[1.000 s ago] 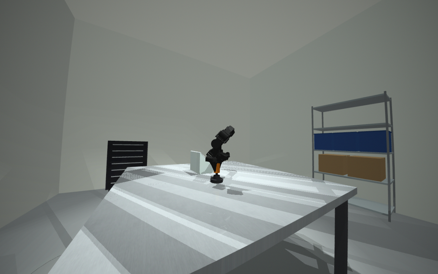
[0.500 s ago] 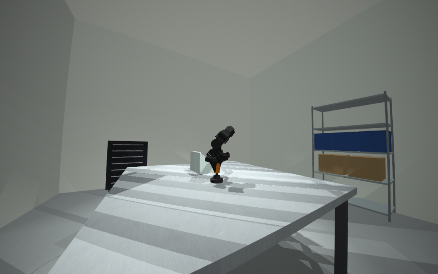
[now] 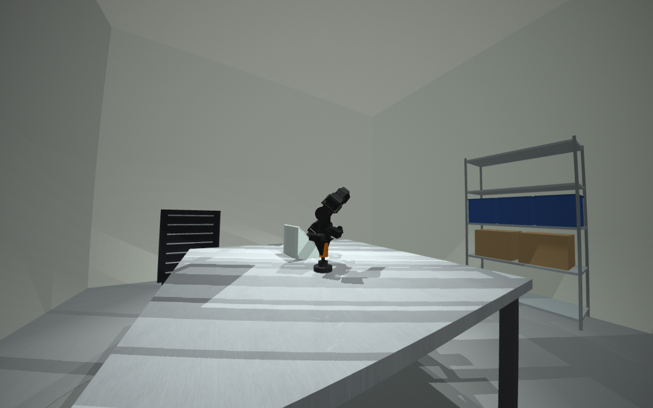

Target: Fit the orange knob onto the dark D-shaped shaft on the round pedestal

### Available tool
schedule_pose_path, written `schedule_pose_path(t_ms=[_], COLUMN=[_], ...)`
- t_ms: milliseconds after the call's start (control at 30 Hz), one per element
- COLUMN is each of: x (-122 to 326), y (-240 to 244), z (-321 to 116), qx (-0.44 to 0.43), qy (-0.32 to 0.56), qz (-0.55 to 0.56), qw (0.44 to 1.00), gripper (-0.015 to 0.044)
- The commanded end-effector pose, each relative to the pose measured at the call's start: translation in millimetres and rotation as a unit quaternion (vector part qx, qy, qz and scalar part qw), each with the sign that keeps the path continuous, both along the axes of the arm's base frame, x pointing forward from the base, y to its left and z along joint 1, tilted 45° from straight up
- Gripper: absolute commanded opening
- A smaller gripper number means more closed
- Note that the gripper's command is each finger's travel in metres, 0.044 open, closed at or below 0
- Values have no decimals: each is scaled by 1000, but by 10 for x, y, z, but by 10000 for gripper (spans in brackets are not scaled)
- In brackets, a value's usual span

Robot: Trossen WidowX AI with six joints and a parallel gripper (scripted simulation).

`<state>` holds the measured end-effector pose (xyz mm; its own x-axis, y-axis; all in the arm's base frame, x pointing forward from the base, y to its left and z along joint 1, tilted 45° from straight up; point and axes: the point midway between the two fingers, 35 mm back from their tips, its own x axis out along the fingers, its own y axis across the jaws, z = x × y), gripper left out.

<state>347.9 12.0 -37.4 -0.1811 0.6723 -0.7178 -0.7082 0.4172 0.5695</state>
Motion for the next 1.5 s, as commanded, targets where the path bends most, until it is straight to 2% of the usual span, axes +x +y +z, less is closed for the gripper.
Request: schedule_pose_path(t_ms=[0,1467], x=[34,-8], y=[-24,-33], z=[5,-20], qx=[4,4], qy=[-21,-21], qz=[16,16], qw=[1000,1000], gripper=[0,0])
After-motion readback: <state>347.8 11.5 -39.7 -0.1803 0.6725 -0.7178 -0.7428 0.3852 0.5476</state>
